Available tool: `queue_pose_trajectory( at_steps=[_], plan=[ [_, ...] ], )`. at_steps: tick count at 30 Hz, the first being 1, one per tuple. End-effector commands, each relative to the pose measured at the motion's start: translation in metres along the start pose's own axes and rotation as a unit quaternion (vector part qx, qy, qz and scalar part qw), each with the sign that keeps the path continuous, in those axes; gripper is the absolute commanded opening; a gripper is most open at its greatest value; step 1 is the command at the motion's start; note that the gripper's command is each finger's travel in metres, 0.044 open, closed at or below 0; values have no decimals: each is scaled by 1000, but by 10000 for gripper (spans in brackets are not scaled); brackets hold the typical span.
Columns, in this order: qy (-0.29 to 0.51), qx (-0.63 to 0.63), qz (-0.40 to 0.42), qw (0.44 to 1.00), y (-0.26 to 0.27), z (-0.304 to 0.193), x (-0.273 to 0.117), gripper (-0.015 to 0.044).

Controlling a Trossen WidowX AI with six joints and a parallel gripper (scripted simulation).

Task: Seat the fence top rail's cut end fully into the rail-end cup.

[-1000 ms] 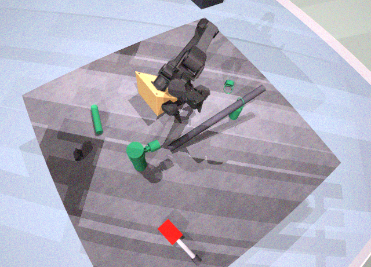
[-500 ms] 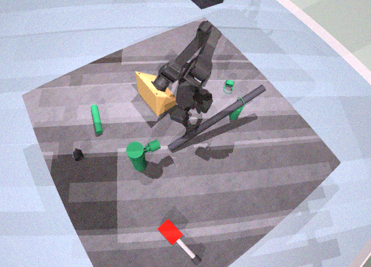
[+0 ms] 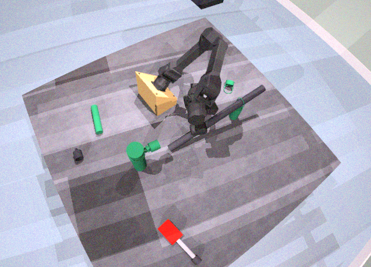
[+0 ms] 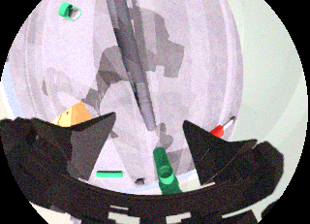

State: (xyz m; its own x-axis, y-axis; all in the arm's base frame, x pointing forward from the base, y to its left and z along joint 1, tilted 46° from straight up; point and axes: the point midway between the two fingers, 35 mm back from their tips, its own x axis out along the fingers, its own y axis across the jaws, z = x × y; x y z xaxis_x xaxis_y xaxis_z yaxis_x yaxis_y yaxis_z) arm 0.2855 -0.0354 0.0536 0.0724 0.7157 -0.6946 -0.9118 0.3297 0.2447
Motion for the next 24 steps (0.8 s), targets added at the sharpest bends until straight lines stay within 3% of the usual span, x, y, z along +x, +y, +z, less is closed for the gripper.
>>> queue_pose_trajectory(
  at_steps=[1,13,19,24],
  plan=[
    [23,-187,65,980,4,4,28,440],
    [23,-187,65,980,4,4,28,440],
    [22,-187,65,980,8,2,61,440],
    [22,-187,65,980,9,2,63,440]
  ],
)
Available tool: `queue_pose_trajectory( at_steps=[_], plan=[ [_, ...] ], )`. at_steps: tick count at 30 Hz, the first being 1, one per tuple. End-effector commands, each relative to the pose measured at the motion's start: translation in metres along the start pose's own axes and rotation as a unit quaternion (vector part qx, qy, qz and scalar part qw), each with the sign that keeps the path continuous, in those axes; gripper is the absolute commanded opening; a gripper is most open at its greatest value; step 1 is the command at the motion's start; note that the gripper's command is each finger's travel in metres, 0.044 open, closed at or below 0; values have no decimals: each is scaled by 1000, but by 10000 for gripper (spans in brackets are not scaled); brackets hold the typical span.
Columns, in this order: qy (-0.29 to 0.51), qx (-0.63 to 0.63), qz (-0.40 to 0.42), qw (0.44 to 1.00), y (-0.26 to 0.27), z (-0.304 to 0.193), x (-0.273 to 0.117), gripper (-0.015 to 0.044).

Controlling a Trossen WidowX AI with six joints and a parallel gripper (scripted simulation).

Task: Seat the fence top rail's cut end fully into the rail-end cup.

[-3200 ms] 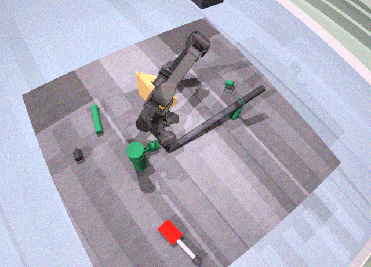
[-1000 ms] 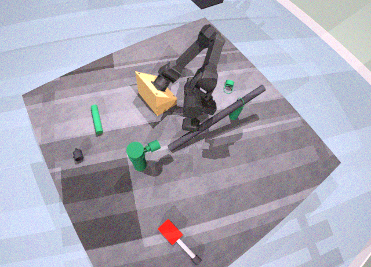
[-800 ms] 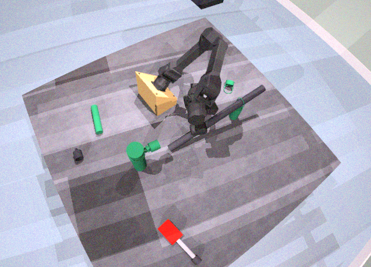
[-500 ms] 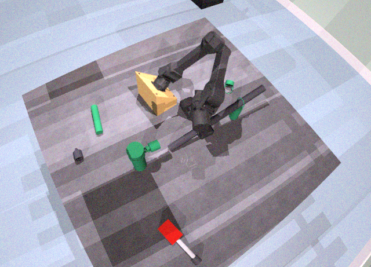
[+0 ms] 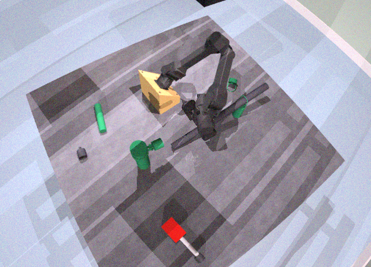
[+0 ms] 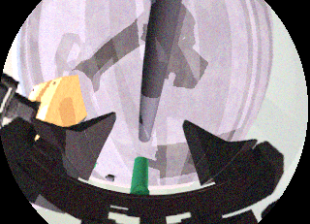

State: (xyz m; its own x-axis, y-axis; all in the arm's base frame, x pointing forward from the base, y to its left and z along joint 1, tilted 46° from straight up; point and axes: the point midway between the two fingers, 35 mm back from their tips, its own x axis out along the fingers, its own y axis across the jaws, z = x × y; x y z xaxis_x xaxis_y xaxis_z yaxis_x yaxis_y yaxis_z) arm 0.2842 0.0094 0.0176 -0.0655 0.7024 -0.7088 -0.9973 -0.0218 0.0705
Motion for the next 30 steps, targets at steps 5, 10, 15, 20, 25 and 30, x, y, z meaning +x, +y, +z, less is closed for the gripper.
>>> queue_pose_trajectory(
  at_steps=[5,10,15,20,25,30],
  plan=[
    [-3,3,0,1000,1,0,21,440],
    [-3,3,0,1000,1,0,22,440],
    [-3,3,-1,1000,0,0,29,440],
    [-3,3,-1,1000,0,0,38,440],
    [-3,3,-1,1000,-1,0,46,440],
    [-3,3,-1,1000,-1,0,54,440]
  ],
)
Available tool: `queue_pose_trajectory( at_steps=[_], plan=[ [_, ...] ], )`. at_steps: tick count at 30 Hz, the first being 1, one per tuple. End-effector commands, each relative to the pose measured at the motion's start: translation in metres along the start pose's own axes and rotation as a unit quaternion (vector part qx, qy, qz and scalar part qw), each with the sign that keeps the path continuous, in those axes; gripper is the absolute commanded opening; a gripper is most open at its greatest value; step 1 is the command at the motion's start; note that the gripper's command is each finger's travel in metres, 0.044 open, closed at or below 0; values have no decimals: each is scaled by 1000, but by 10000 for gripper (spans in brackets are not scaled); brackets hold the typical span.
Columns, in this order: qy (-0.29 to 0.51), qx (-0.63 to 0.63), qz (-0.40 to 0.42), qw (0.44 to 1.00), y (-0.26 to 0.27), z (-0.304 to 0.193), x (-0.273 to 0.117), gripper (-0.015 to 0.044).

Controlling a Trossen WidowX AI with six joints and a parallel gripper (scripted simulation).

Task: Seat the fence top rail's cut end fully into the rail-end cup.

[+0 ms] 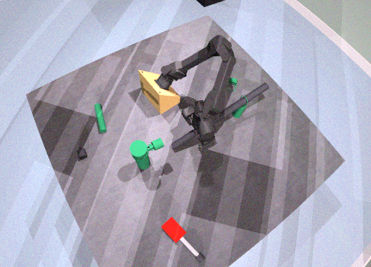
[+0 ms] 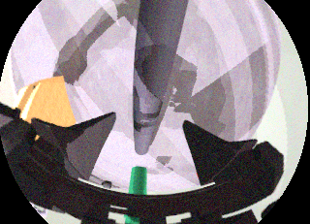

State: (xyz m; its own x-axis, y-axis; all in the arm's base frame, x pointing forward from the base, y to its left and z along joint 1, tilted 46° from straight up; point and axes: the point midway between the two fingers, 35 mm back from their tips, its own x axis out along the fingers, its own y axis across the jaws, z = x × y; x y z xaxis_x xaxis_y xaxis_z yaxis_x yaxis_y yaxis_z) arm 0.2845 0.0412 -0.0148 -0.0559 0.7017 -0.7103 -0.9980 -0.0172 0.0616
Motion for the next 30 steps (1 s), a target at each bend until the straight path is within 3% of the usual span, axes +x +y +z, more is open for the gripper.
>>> queue_pose_trajectory(
  at_steps=[1,20,30],
  plan=[
    [-3,4,4,1000,3,0,10,440],
    [-5,4,5,1000,5,1,35,440],
    [-5,4,5,1000,5,1,35,178]
  ],
)
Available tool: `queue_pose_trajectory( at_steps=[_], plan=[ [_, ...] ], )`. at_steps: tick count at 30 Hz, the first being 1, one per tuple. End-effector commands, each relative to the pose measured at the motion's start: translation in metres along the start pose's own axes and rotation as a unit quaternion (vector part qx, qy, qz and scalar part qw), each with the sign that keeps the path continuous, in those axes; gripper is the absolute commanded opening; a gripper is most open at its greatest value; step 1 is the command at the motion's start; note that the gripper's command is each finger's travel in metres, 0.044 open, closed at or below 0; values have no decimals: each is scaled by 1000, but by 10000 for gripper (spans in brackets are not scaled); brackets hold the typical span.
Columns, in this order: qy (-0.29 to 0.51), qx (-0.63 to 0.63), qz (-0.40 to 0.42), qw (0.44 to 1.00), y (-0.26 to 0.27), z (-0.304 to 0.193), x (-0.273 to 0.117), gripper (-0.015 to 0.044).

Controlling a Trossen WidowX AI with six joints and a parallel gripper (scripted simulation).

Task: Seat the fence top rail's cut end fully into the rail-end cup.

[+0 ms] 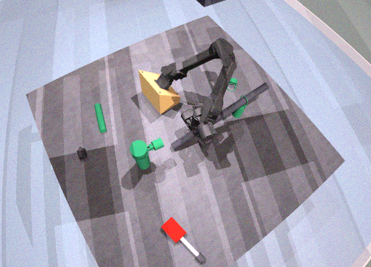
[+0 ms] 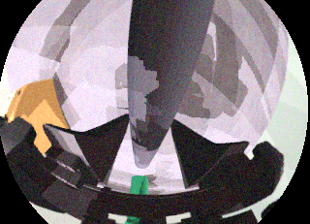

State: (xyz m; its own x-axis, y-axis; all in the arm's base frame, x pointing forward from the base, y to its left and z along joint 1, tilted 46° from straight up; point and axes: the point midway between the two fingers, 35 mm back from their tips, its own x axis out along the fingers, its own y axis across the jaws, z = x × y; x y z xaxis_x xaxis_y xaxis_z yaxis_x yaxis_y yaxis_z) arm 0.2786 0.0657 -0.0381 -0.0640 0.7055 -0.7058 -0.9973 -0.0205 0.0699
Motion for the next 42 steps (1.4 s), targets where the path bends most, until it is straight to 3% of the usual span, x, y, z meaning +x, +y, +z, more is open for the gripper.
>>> queue_pose_trajectory(
  at_steps=[1,8,12,18,30,42],
  plan=[
    [-2,2,0,1000,1,0,1,151],
    [-2,2,0,1000,1,0,1,105],
    [-2,2,0,1000,1,0,-3,0],
    [20,1,-2,1000,-1,-5,-15,0],
    [158,0,2,987,0,-32,-92,0],
    [160,0,3,987,0,-32,-94,0]
  ],
)
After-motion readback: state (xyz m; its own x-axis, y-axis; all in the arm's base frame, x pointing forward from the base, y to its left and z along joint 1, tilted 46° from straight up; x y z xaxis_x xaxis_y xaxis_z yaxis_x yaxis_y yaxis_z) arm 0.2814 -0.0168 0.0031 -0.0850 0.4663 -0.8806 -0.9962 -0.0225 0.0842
